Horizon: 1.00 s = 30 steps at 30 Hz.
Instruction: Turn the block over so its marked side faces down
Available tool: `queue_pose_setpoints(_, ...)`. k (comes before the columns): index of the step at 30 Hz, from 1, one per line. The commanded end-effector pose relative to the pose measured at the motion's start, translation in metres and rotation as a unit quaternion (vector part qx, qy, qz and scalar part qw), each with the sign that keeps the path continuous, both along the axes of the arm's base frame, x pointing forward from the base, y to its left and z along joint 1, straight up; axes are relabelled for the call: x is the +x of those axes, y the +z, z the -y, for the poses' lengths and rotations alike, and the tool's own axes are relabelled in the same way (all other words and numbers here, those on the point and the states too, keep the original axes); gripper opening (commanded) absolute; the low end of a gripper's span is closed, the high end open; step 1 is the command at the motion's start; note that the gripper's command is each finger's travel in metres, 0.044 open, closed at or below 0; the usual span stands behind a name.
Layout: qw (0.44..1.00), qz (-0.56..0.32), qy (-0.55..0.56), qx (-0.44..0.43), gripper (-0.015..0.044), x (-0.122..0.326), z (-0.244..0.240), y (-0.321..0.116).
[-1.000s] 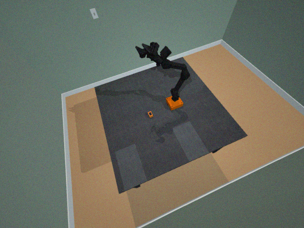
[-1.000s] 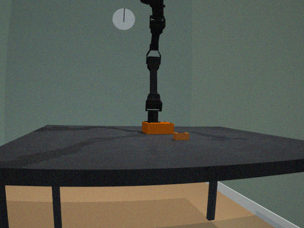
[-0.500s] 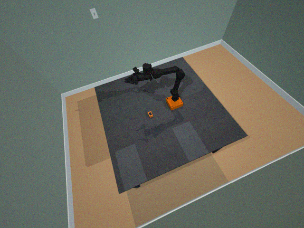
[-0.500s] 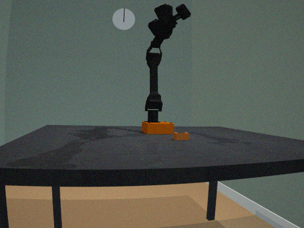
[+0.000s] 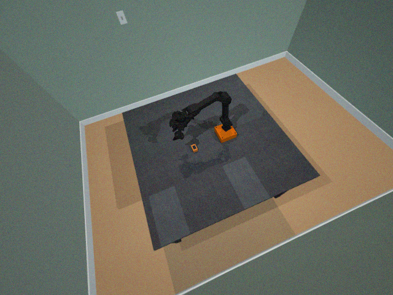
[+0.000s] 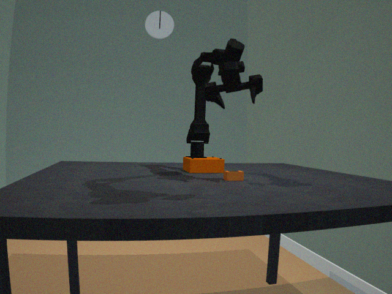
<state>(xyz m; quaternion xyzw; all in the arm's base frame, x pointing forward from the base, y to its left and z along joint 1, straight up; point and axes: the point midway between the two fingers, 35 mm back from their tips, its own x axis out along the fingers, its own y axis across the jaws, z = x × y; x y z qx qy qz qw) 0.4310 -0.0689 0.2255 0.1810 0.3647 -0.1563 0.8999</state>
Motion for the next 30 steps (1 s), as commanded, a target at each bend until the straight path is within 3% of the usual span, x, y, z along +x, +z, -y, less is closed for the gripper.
queue_pose_setpoints(1, 0.991, -0.126, 0.052, 0.001, 0.0440, -0.023, -0.020, -0.059)
queue_pose_setpoints(9, 0.922, -0.359, 0.146, 0.016, 0.0440, -0.093, -0.051, -0.141)
queue_pose_setpoints(16, 0.919, -0.364, 0.149, 0.017, 0.0440, -0.096, -0.053, -0.143)
queue_pose_setpoints(20, 0.919, -0.364, 0.149, 0.017, 0.0440, -0.096, -0.054, -0.175)
queue_pose_setpoints(30, 0.919, -0.364, 0.149, 0.017, 0.0440, -0.096, -0.056, -0.193)
